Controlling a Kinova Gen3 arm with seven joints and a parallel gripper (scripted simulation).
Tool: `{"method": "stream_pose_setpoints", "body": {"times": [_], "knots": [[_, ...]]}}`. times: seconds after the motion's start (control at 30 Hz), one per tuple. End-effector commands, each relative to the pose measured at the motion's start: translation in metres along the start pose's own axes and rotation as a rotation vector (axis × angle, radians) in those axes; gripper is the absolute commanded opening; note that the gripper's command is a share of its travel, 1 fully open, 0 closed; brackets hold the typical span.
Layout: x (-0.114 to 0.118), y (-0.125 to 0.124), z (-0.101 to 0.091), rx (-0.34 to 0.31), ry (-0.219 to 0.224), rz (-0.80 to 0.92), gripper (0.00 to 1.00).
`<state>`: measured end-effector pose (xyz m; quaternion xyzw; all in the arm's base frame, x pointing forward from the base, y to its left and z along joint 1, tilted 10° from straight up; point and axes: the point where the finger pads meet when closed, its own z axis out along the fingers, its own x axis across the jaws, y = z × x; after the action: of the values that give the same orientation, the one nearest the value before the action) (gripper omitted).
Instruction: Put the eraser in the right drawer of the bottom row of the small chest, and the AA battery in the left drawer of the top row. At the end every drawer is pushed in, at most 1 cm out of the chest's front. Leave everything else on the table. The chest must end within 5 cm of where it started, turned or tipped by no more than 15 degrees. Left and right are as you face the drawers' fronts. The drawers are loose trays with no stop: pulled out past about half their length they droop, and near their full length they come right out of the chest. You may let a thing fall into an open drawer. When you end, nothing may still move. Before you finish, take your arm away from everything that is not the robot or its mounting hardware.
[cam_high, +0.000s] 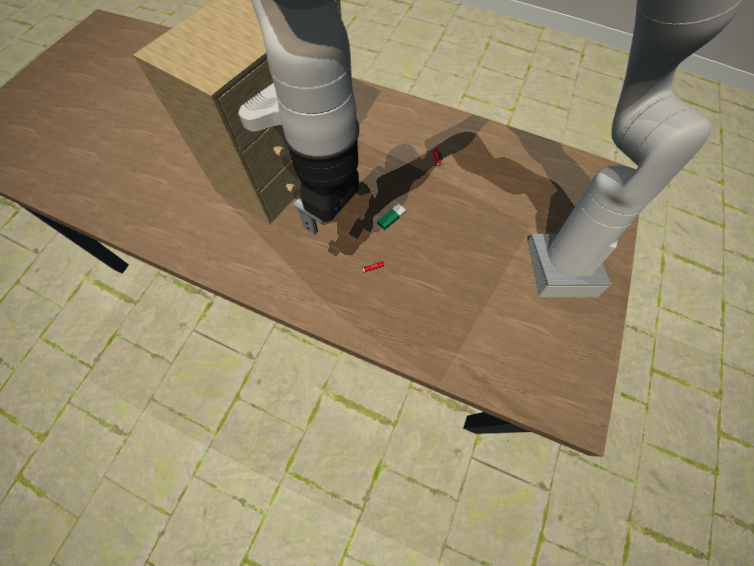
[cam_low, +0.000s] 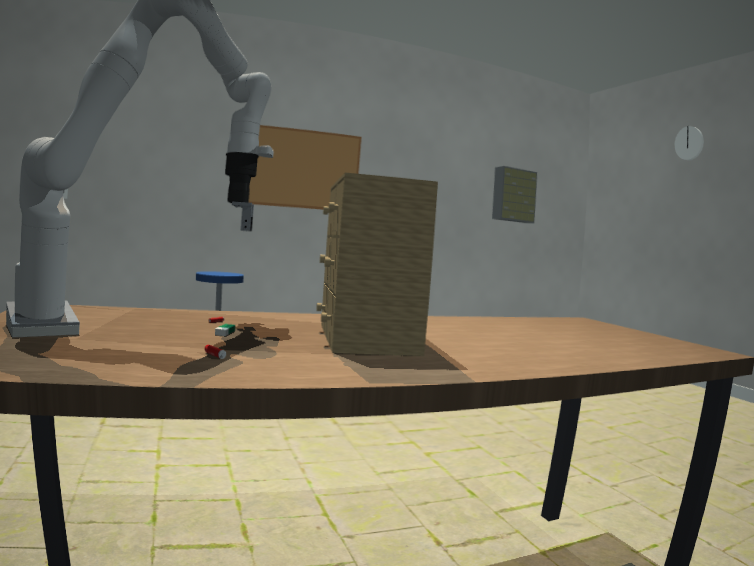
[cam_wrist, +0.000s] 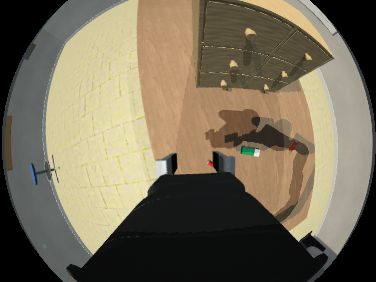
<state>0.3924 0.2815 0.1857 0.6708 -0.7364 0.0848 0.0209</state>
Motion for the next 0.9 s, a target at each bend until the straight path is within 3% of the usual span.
{"method": "stream_pose_setpoints", "body": {"times": [0.0,0.87], "knots": [[-0.0003,-0.0003,-0.0008,0.001,-0.002,0.000,1.00],[-0.0003,-0.0015,0.0009,0.024,-0.001,0.000,1.00]]}}
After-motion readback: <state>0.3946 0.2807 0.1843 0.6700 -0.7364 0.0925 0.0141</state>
